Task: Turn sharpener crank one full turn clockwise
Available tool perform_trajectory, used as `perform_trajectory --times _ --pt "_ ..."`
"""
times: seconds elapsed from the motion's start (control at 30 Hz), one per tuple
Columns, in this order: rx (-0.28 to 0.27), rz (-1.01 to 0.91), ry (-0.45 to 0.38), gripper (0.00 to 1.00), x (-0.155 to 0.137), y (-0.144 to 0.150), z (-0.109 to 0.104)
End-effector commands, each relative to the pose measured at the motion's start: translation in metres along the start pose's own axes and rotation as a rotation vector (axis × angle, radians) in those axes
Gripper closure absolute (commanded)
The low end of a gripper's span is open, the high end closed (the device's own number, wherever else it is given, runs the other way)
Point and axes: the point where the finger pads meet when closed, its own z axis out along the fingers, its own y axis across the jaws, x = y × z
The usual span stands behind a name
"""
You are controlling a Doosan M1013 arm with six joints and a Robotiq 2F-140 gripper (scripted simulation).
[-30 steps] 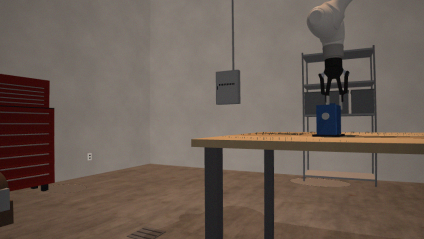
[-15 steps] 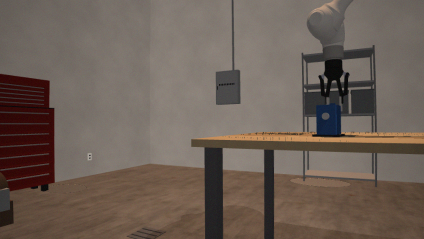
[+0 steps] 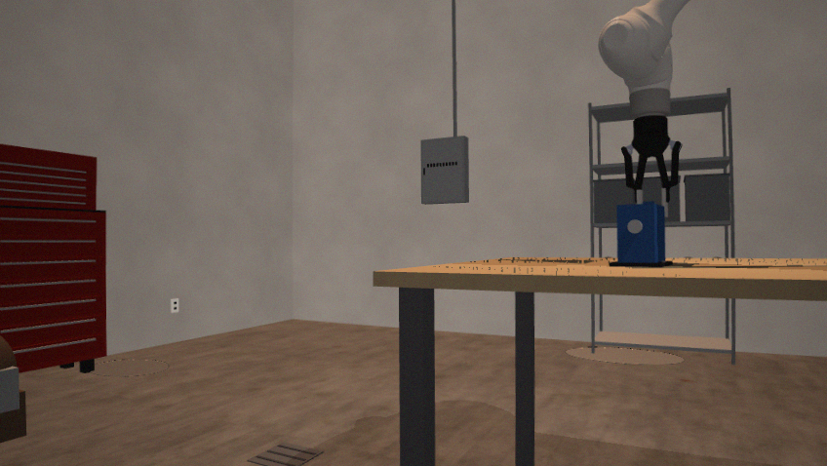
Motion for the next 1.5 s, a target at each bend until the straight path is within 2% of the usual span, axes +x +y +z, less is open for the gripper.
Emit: perform_trajectory --times 0.0,0.73,0.77,1.47 --pt "0.0 0.0 0.0 0.68 0.0 0.0 -0.0001" --pt "0.0 0.0 0.0 0.68 0.0 0.0 -0.0001" --pt "0.0 0.0 0.0 1.0 0.0 0.0 -0.0001" --pt "0.0 0.0 0.0 1.0 0.0 0.0 -0.0001"
